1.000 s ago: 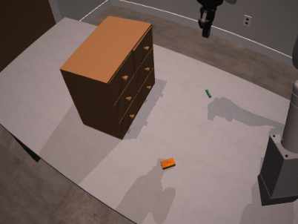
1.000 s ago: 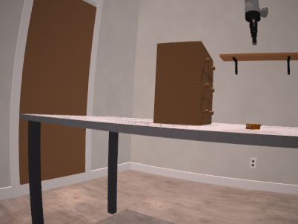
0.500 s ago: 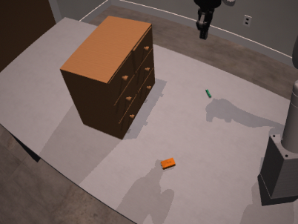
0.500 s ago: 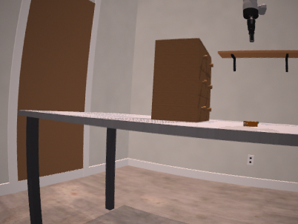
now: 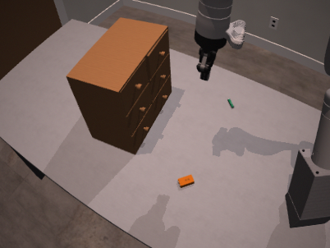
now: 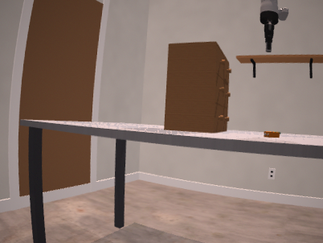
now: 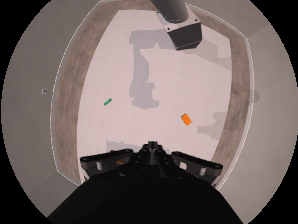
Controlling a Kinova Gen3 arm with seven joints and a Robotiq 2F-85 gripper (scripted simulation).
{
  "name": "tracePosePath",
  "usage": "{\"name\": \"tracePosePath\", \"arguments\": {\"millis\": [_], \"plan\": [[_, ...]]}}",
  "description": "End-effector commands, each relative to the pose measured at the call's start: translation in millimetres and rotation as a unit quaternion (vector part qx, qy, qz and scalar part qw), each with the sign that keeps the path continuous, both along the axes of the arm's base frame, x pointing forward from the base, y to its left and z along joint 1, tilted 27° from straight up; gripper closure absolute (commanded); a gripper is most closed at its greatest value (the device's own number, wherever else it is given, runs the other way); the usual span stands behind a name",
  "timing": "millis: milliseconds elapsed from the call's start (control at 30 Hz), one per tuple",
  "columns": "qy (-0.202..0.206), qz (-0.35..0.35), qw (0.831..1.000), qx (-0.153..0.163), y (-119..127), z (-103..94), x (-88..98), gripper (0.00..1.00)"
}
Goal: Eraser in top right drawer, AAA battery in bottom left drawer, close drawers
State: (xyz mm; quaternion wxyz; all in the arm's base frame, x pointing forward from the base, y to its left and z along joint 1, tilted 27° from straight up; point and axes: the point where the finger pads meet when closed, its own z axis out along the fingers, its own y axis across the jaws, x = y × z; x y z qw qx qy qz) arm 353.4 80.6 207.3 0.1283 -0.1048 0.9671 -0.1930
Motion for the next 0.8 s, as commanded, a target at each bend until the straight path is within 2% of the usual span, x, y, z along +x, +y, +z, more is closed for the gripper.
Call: {"name": "tracePosePath", "arguments": {"millis": [0, 100, 167, 267, 367, 767], "plan": [[0.0, -0.025, 1.0, -0.012, -8, -41.8, 10.4, 1.0], [0.005, -0.03, 0.999, -0.01, -3, -71.7, 9.4, 1.0], [0.005, -0.03, 0.999, -0.01, -3, -71.7, 9.4, 1.0], [0.009, -0.036, 0.999, -0.009, 0, -94.0, 6.7, 1.0], [0.012, -0.04, 0.999, -0.008, 1, -107.0, 4.4, 1.0], [0.016, -0.044, 0.999, -0.008, 1, -111.4, 1.1, 1.0]]}}
